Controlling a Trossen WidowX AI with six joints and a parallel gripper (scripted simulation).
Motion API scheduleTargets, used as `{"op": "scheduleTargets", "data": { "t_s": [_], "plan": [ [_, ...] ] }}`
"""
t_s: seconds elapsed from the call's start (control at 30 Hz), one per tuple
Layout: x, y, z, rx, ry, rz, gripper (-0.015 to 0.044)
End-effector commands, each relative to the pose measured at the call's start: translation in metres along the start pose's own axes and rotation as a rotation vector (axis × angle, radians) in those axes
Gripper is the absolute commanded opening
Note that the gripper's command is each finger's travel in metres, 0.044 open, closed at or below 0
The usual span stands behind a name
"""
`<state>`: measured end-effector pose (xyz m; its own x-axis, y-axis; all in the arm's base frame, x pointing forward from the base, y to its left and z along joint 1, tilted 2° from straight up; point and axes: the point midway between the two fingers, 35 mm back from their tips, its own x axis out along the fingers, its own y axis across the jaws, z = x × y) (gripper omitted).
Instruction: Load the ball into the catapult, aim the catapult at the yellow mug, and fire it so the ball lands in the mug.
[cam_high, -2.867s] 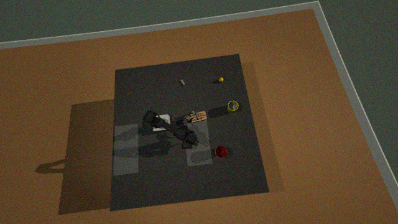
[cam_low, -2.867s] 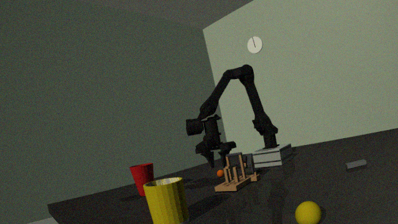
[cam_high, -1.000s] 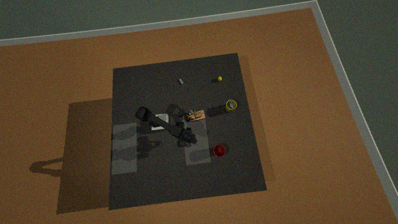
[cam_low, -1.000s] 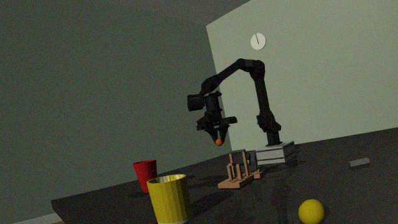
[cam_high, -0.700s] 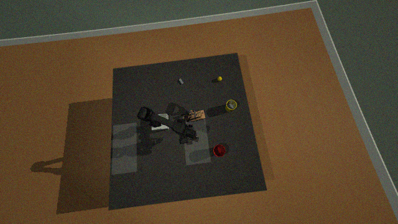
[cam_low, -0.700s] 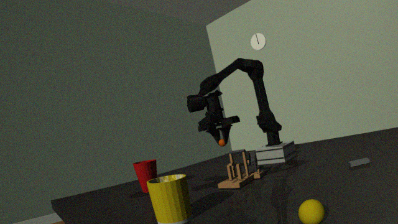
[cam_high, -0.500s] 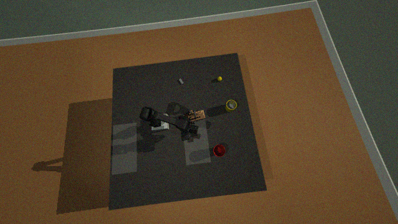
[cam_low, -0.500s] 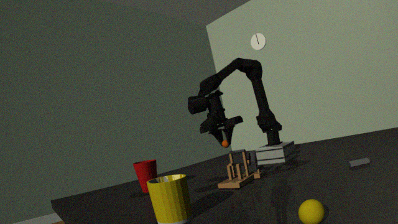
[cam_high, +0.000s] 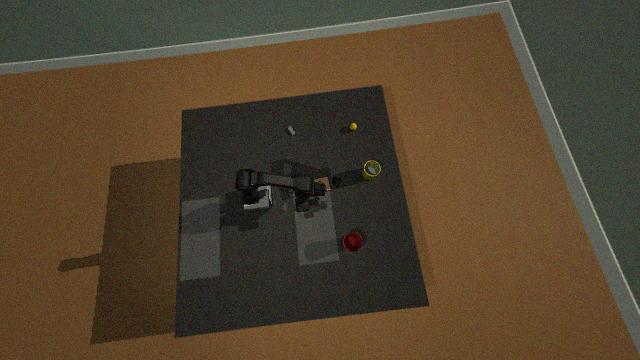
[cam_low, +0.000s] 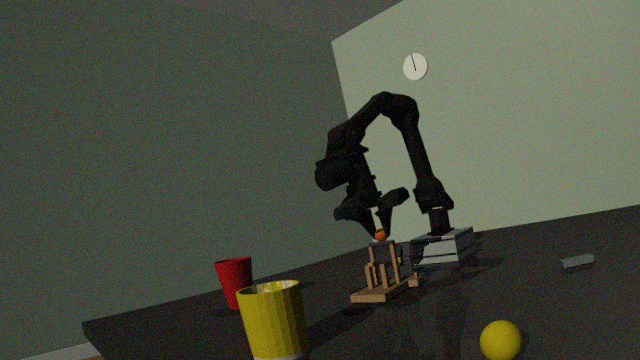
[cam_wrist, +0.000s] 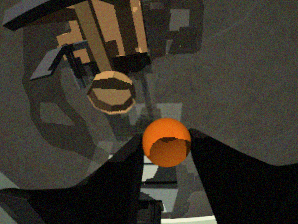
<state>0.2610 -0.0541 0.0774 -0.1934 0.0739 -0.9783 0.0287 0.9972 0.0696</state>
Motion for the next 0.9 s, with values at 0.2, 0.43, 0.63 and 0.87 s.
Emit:
{"op": "scheduleTargets", "data": {
  "t_s": [0.2, 0.43, 0.63, 0.87],
  "plan": [
    [0.009, 0.042, 0.008, -0.019, 0.088, -0.037, 0.0],
    [0.017, 0.053, 0.01, -0.024, 0.11, -0.049, 0.0],
    [0.027, 0.052, 0.013, -0.024, 0.11, -0.049, 0.0],
    [0.034, 0.051, 0.015, -0.024, 0.11, -0.049, 0.0]
  ]
}}
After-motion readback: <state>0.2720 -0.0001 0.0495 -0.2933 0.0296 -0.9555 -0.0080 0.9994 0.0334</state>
